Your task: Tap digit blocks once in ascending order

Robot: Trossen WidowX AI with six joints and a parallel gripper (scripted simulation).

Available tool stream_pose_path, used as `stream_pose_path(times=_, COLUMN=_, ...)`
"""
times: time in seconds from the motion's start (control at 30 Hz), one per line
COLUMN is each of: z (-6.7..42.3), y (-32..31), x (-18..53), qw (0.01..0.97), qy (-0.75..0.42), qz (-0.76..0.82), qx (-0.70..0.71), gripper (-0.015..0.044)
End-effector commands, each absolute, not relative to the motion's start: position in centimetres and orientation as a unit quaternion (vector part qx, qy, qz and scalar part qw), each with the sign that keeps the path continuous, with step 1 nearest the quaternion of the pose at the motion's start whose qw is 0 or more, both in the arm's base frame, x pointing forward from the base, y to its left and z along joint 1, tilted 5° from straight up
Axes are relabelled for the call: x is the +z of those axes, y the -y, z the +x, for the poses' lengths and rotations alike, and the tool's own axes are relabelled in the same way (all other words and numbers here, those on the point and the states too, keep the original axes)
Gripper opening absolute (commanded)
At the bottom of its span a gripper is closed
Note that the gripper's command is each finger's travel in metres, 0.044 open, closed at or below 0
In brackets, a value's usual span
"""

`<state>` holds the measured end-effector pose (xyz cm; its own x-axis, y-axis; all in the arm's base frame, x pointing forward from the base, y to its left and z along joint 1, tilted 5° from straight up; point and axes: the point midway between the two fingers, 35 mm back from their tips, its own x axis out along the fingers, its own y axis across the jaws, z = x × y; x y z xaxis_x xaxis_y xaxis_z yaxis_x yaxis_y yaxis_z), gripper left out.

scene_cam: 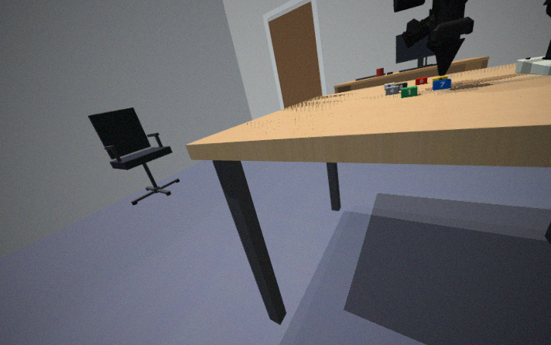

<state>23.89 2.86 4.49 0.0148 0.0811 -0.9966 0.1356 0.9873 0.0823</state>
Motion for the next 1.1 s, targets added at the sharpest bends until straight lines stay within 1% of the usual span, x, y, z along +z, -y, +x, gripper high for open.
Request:
stream_pose_path(times=0.0, z=23.6, y=-2.9, x=3.5, qw=0.704, qy=-0.706, qz=0.079, qx=-0.021, gripper=0.002)
stream_pose_path(times=0.37, z=23.5, y=-3.0, x=3.0, qw=0.704, qy=-0.706, qz=0.079, qx=-0.021, gripper=0.002)
stream_pose_path(times=0.5, z=23.6, y=-2.7, x=5.8, qw=0.704, qy=-0.706, qz=0.079, qx=-0.021, gripper=0.002)
stream_pose_path(times=0.7, z=23.7, y=-2.7, x=6.8, qw=0.704, qy=-0.706, qz=0.079, qx=-0.021, gripper=0.002)
stream_pose_path(times=0.9, z=23.6, y=-2.1, x=13.8, qw=0.704, qy=-0.706, qz=0.078, qx=-0.021, gripper=0.002)
stream_pose_path(times=1.07, z=23.5, y=-2.1, x=14.1, qw=0.704, qy=-0.706, qz=0.078, qx=-0.021, gripper=0.002)
